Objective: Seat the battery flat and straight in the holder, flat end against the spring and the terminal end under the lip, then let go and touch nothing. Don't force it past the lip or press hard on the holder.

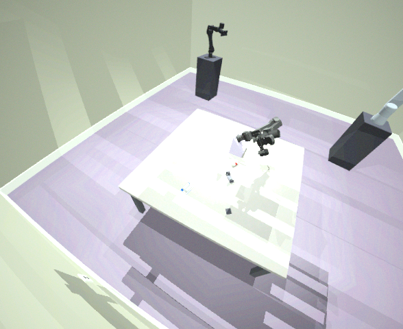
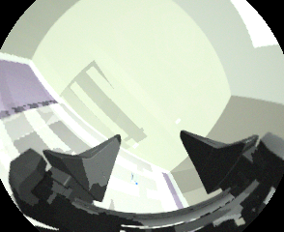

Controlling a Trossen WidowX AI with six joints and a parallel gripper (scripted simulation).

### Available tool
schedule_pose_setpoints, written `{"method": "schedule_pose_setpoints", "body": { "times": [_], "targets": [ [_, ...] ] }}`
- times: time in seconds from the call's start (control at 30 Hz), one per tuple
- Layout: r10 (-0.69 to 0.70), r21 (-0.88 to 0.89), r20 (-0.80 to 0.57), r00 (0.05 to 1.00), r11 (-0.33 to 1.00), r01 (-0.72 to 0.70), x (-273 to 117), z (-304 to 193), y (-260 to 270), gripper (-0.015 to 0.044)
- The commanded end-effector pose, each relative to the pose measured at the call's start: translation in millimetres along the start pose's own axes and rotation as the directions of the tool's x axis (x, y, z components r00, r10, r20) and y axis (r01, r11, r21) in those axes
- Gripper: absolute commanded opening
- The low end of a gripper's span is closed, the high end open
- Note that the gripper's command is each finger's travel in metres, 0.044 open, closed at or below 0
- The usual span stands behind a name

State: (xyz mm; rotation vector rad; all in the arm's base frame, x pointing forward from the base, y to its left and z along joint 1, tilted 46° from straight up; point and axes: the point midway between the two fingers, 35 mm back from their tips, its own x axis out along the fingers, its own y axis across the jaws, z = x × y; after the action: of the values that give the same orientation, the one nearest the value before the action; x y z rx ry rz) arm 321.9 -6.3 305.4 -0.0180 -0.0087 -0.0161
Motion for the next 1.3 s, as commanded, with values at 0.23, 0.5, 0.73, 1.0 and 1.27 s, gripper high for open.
{"method": "schedule_pose_setpoints", "body": {
  "times": [0.23, 0.5, 0.73, 1.0, 1.27],
  "targets": [
    [0.303, 0.238, -0.501, 0.811, 0.949, -0.208, 1, -149, 54, 0.0239],
    [0.629, 0.641, -0.763, 0.148, 0.765, 0.060, -108, -283, 114, 0.0239],
    [0.723, 0.669, -0.678, -0.129, 0.681, 0.297, -166, -300, 131, 0.0239],
    [0.723, 0.669, -0.679, -0.129, 0.682, 0.297, -166, -303, 133, 0.0239],
    [0.721, 0.667, -0.681, -0.129, 0.683, 0.297, -167, -312, 142, 0.0239]
  ]
}}
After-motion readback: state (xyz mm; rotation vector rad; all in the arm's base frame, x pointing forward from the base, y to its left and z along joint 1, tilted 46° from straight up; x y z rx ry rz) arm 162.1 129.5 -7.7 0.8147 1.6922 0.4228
